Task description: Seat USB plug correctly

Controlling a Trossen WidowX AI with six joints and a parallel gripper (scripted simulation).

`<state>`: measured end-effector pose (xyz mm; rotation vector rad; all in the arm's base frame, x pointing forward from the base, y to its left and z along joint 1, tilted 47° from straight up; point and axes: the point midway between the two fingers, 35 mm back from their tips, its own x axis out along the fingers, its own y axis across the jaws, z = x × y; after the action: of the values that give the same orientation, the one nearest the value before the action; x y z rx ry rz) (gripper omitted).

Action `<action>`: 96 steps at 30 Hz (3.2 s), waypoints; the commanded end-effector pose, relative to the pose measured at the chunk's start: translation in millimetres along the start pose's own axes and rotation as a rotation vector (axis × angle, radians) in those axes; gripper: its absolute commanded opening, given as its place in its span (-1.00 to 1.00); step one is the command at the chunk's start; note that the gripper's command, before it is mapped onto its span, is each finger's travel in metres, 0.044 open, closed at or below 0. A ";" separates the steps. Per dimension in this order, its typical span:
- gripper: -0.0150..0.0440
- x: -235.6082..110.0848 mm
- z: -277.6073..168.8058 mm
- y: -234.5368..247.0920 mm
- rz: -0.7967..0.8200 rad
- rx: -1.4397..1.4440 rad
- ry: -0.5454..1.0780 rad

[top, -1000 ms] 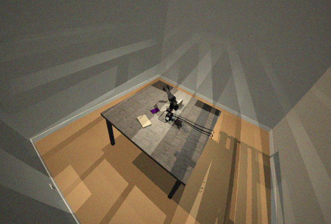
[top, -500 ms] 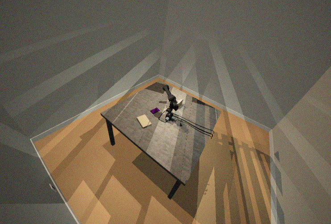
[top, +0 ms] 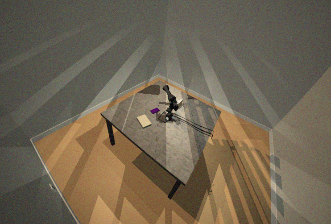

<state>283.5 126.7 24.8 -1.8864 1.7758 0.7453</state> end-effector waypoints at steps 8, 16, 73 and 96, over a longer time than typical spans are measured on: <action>-0.49 2.3 -0.4 0.1 -0.003 -0.006 0.005; -0.49 3.3 -0.4 0.1 -0.003 -0.006 0.005; -0.49 10.1 0.0 0.1 -0.003 -0.006 0.006; -0.49 12.9 0.1 0.1 -0.003 -0.006 0.006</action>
<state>283.8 118.4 16.9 -1.8867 1.7759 0.7448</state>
